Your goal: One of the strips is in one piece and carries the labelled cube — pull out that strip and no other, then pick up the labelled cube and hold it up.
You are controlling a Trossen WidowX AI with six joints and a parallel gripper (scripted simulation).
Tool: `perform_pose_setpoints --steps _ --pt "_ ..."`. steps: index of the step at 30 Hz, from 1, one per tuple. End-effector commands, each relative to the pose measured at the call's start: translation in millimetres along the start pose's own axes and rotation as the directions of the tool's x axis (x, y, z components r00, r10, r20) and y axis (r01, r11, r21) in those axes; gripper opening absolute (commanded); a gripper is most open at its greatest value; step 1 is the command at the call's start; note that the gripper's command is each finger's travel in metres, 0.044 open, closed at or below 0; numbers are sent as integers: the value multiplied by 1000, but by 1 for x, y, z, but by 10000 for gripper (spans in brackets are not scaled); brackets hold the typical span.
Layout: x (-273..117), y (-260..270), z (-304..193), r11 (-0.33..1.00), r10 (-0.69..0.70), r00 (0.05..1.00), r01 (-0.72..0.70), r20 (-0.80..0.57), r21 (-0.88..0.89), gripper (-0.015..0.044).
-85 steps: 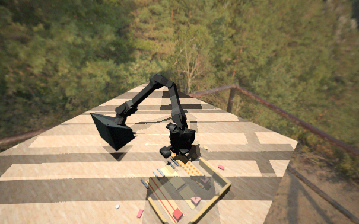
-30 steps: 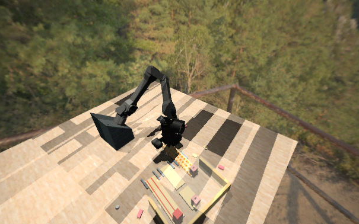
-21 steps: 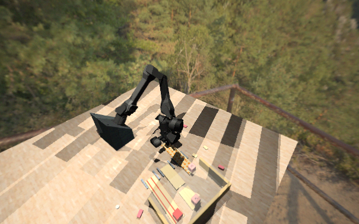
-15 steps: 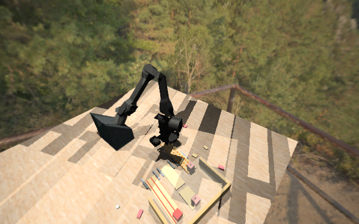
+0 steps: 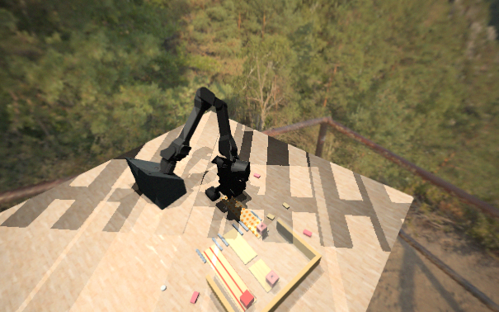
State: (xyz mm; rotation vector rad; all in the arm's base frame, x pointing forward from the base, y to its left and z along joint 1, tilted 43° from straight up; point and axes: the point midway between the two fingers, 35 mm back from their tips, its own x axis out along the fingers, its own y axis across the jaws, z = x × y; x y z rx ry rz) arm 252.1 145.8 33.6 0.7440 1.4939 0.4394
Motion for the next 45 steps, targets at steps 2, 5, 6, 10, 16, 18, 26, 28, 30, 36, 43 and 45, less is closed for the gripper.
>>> perform_pose_setpoints --steps 2,5,6,10,16,18,26,28,30,36,43,45 --pt "6 -2 -17 1000 -7 999 7 -33 7 0" --pt "6 -2 -21 1000 -7 999 7 -33 7 0" --pt "6 -2 -23 1000 -7 999 7 -34 7 0" --pt "6 -2 -24 1000 -7 999 7 -34 7 0" --pt "6 -2 -24 1000 -7 999 7 -34 7 0" --pt "6 -2 -24 1000 -7 999 7 -34 7 0" --pt "6 -2 -24 1000 -7 999 7 -34 7 0" --pt "6 -2 -24 1000 -7 999 7 -34 7 0" --pt "6 -2 -24 1000 -7 999 7 -34 7 0" --pt "6 -2 -24 1000 -7 999 7 -34 7 0" --pt "-14 -1 -11 1000 -7 1000 7 -14 2 0" --pt "-34 0 -11 1000 -9 1000 10 -28 5 0"
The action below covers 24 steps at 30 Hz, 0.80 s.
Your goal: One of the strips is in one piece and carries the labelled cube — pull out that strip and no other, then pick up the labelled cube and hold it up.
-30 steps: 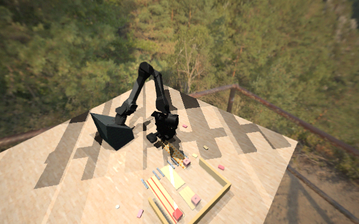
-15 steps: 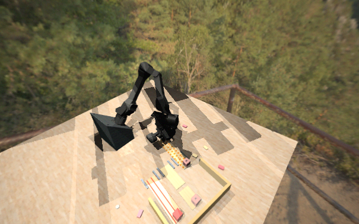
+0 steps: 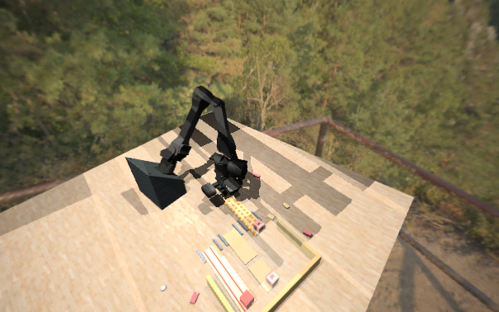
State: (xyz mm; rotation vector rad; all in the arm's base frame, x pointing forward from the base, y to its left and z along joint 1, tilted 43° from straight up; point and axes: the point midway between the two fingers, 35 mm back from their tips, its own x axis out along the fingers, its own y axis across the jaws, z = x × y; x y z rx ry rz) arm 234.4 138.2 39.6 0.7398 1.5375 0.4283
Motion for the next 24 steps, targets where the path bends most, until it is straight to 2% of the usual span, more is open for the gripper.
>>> perform_pose_setpoints --steps 1,5,21,22,24 --pt "-29 4 5 1000 8 1000 -8 4 -12 0" --pt "-31 4 5 1000 8 1000 -8 2 -11 0" --pt "-39 9 68 998 8 1000 -8 5 -57 420" --pt "-40 10 72 998 8 1000 -8 5 -57 440" --pt "-41 10 80 998 8 1000 -8 5 -57 440"
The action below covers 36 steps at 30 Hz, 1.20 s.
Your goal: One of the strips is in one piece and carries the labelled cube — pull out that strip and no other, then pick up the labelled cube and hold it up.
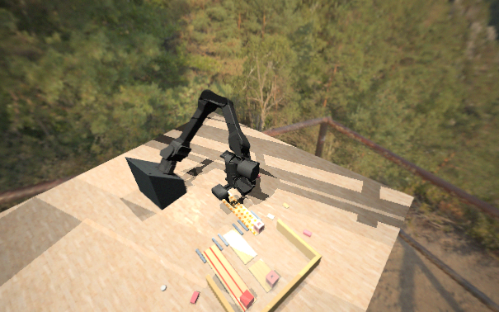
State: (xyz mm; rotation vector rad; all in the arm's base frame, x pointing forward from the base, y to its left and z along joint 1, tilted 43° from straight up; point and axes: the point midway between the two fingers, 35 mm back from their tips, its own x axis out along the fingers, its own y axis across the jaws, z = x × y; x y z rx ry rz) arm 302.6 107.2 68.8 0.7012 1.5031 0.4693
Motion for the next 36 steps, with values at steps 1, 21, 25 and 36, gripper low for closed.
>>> perform_pose_setpoints --steps 1,21,25,36 --pt "-1 -1 15 1000 2 1000 -2 -9 1 440" --pt "-12 -2 92 1000 1 1000 -1 -6 -2 440" --pt "-13 -3 107 1000 1 1000 -1 -6 -2 440" --pt "-12 -10 147 1000 1 1000 -1 -4 -4 440"
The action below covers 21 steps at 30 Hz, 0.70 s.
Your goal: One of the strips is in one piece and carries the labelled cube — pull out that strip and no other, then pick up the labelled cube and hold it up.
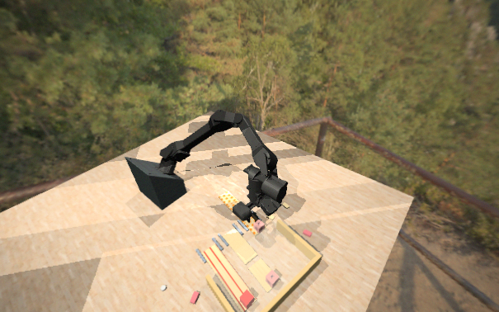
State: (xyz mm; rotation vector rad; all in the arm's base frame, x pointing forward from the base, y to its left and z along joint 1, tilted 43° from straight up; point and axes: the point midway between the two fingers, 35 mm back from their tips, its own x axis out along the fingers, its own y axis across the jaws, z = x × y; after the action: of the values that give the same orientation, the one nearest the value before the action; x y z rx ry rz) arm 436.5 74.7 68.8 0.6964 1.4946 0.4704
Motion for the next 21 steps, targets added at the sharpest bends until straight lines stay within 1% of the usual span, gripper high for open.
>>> perform_pose_setpoints --steps 1,2,9,21 --pt "5 -6 12 1000 2 1000 -2 -11 3 440" --pt "6 -6 13 1000 2 1000 -2 -11 3 440" --pt "14 -6 14 1000 2 1000 -2 -11 3 256" --pt "34 -6 14 1000 2 1000 -2 -11 3 250"
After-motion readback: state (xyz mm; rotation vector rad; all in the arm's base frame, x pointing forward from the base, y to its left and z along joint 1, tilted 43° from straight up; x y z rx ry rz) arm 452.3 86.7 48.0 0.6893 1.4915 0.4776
